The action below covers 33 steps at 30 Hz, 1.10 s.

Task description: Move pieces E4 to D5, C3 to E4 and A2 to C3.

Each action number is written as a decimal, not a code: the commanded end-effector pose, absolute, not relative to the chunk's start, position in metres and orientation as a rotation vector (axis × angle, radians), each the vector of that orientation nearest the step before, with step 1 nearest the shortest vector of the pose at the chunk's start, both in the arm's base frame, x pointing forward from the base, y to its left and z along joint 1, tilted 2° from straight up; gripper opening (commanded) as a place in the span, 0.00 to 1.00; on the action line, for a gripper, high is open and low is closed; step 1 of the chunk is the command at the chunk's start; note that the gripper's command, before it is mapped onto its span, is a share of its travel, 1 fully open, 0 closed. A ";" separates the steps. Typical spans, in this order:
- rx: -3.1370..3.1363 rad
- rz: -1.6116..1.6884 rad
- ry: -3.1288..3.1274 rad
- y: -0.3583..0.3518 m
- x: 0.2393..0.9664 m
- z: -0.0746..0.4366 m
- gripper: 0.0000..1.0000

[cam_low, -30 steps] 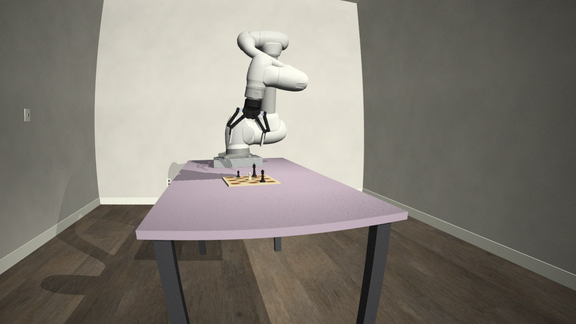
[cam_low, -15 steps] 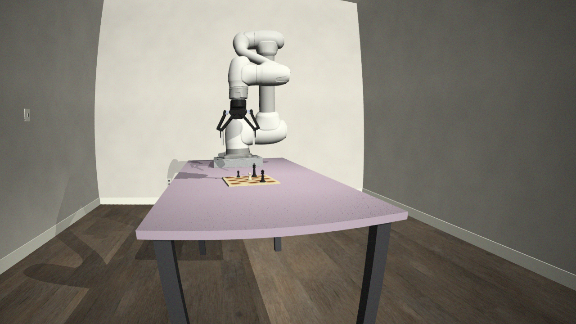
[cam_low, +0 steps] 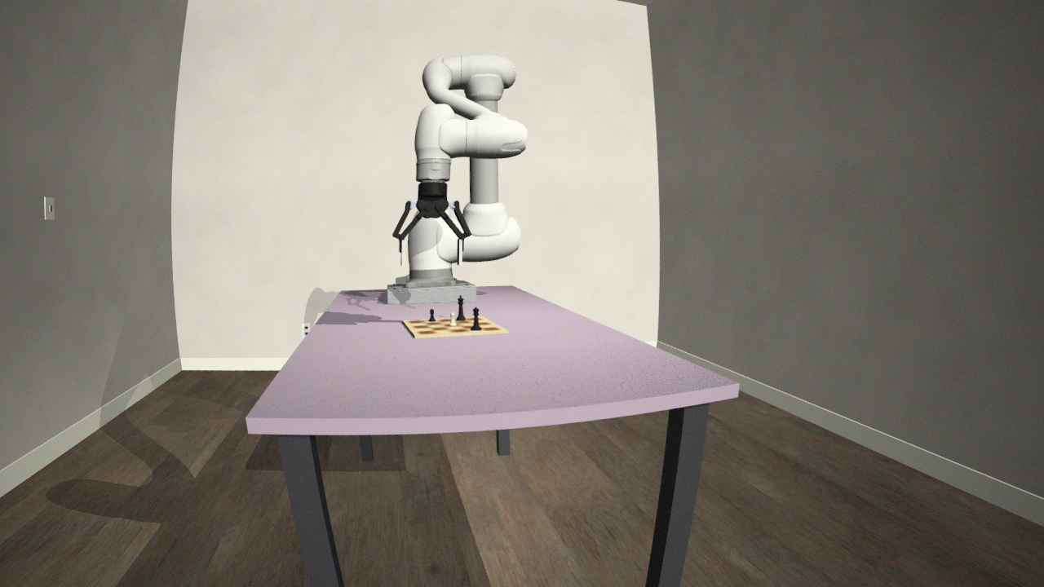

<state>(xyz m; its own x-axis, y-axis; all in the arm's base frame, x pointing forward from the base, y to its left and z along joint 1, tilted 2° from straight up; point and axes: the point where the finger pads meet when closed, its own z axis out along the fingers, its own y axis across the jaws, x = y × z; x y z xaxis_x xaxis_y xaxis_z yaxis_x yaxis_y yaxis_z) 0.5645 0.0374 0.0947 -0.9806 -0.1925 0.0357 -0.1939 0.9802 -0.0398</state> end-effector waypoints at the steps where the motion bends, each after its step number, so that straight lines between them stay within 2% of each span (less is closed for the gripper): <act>1: 0.728 0.043 -3.020 0.037 0.564 0.088 1.00; 3: 0.728 0.043 -3.020 0.037 0.564 0.088 1.00; 4: 0.958 0.035 -2.953 0.037 0.564 0.086 1.00; 13: 1.688 0.047 -2.594 0.037 0.564 0.070 1.00; 21: 2.133 0.004 -2.248 0.037 0.564 0.067 1.00; 22: 2.133 0.004 -2.248 0.037 0.564 0.067 0.20; 33: 2.133 0.004 -2.248 0.037 0.564 0.067 0.20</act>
<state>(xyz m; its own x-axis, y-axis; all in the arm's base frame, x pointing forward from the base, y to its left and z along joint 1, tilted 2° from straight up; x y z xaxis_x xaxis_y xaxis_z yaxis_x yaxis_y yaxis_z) 0.5635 0.0369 0.0674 -0.0518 -0.9981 0.0328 -0.9982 0.0527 0.0275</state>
